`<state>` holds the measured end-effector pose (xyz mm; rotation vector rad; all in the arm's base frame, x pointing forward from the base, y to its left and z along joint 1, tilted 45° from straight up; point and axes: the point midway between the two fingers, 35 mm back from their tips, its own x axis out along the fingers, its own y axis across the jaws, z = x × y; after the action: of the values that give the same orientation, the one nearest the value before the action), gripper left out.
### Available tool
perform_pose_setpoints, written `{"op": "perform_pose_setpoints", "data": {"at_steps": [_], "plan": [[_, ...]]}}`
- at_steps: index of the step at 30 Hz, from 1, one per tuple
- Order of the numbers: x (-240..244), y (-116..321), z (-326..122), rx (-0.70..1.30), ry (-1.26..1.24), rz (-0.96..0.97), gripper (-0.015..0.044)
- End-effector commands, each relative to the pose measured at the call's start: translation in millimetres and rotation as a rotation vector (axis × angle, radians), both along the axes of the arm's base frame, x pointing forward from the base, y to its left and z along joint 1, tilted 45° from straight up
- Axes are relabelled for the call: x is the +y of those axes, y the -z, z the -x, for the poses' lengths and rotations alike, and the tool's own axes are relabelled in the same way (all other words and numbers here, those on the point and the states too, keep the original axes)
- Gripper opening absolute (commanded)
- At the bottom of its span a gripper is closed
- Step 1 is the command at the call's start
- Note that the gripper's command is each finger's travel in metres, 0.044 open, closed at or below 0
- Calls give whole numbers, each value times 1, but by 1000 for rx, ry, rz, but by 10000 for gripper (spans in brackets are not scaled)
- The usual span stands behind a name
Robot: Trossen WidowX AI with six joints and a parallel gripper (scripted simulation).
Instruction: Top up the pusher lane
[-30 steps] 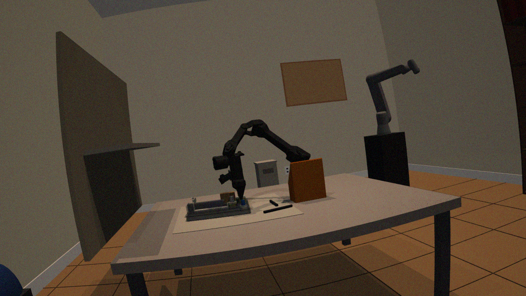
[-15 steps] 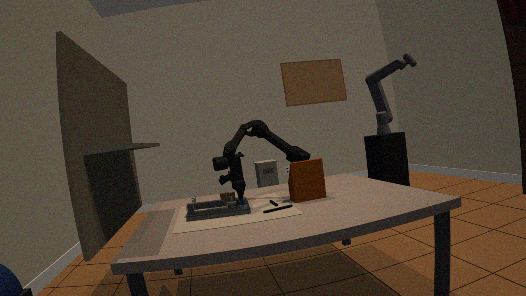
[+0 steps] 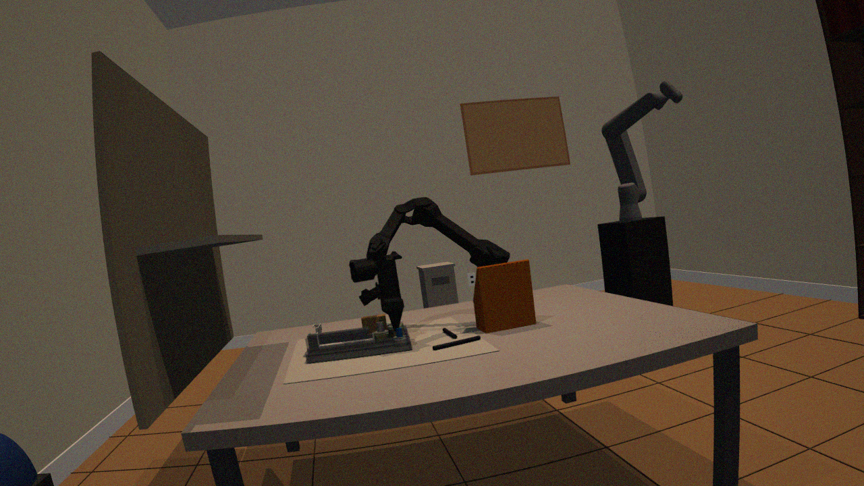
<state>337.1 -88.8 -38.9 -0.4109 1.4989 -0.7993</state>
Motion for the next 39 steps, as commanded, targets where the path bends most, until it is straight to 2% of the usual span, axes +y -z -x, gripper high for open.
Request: {"op": "perform_pose_setpoints", "data": {"at_steps": [1, 39], "plan": [[-5, 0, -2, -8, 0, 11, 0], [-10, 6, 2, -8, 0, 11, 0]]}}
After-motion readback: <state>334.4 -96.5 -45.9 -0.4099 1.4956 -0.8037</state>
